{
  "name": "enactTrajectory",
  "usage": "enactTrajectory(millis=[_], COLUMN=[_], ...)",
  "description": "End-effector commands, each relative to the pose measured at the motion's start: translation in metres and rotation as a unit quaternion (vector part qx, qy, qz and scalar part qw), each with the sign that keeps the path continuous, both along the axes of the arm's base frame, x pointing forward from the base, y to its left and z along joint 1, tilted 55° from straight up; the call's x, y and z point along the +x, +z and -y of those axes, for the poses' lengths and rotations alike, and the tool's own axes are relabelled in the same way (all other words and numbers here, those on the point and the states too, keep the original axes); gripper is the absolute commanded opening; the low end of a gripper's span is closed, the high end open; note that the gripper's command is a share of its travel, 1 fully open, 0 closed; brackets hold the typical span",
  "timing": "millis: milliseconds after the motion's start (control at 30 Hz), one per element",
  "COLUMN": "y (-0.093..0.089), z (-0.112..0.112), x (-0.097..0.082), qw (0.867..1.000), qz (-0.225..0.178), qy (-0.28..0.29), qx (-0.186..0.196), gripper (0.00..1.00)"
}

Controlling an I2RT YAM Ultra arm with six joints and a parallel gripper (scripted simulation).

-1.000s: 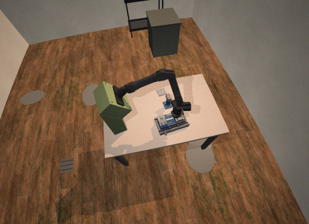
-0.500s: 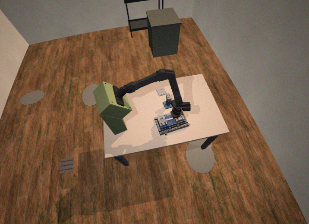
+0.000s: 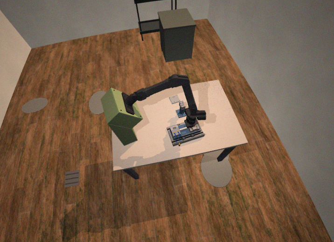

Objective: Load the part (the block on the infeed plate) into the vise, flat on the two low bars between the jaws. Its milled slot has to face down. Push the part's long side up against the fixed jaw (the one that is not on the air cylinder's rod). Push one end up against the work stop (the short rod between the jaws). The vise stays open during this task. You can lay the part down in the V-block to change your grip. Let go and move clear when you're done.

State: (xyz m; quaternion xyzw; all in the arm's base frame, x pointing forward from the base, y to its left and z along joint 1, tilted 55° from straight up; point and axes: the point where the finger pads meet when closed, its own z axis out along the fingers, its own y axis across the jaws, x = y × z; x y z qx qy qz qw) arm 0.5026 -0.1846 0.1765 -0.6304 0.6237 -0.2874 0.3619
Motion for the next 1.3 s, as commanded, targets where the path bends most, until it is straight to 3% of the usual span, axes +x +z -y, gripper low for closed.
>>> enactTrajectory(millis=[0,1267], y=[0.0083,0.0037], z=[0.0052,0.0071], x=[-0.0073,-0.0017], qw=[1.0,1.0], qz=[0.008,0.007], qy=[-0.006,-0.006], qx=[-0.001,0.0], gripper=[0.0,0.0])
